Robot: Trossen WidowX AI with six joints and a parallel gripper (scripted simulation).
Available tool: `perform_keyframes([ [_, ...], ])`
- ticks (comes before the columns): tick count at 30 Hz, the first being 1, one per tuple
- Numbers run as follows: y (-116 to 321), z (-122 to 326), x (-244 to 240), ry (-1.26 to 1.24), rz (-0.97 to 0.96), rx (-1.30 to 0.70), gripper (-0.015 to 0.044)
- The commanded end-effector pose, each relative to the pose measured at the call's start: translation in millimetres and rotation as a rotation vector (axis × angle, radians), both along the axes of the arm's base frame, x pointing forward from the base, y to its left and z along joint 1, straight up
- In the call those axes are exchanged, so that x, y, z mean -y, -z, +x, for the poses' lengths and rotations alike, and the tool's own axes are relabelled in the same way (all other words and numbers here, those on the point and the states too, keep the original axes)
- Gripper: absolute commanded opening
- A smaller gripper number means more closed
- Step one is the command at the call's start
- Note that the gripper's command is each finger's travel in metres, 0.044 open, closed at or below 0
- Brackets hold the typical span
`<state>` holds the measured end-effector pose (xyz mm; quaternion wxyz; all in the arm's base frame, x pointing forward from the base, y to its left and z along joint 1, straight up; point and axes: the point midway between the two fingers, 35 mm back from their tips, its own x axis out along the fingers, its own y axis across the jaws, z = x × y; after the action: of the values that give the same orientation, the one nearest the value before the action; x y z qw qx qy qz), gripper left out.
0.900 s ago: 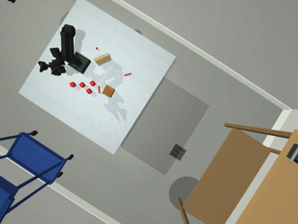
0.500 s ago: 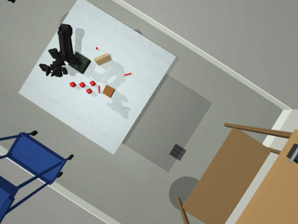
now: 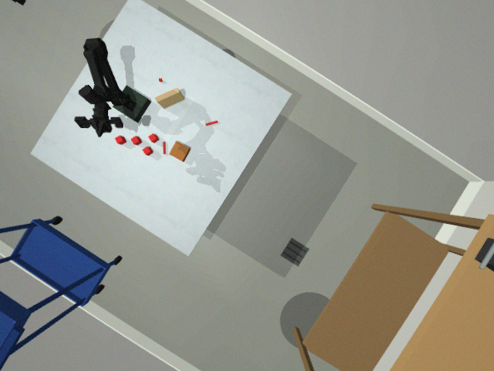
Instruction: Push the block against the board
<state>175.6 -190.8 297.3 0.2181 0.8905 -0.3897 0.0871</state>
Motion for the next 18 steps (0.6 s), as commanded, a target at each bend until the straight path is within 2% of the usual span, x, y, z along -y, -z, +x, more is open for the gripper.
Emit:
perform_keyframes([
  [1, 8.9, 17.9, -2.3, -0.04, 0.023, -0.078, 0.0],
  [18, 43.0, 89.4, -45.4, -0.277, 0.028, -0.43, 0.0],
])
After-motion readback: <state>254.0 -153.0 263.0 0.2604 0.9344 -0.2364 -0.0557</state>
